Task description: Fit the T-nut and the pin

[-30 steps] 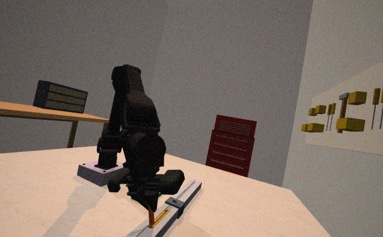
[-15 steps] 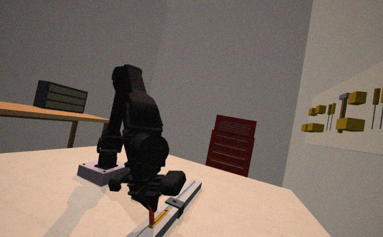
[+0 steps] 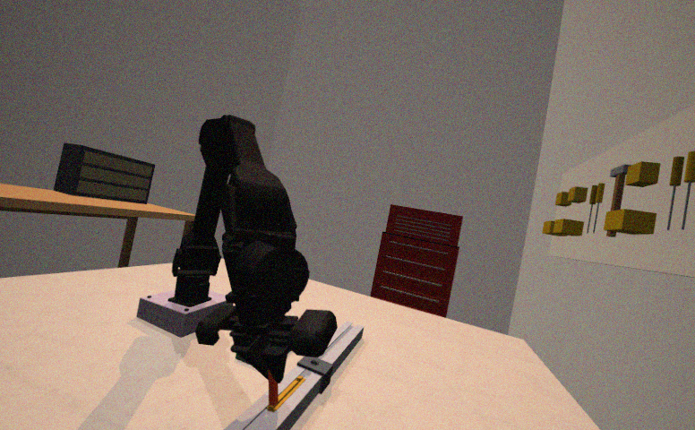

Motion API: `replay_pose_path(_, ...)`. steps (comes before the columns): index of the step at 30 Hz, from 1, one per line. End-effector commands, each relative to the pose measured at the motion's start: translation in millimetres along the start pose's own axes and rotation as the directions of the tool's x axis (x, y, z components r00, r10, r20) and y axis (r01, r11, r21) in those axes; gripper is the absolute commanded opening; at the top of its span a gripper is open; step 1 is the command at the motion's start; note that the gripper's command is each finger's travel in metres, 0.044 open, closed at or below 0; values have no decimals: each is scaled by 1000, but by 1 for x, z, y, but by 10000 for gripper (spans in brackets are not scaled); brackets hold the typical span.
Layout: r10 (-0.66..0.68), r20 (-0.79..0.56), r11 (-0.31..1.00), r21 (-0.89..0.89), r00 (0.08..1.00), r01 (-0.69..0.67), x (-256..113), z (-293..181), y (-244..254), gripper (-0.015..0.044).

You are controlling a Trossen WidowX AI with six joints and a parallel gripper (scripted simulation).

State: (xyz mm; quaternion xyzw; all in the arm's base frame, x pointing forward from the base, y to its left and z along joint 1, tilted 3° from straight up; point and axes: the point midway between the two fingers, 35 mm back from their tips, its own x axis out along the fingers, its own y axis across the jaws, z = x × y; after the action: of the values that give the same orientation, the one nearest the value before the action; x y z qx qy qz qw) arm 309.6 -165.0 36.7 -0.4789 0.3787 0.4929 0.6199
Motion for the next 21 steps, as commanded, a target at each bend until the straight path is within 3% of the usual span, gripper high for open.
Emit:
replay_pose_path(1,6,-3,1000,6,1000,-6,-1,-1,-2,-150)
replay_pose_path(21,46,-2,999,18,999,-46,-1,-1,-5,-150)
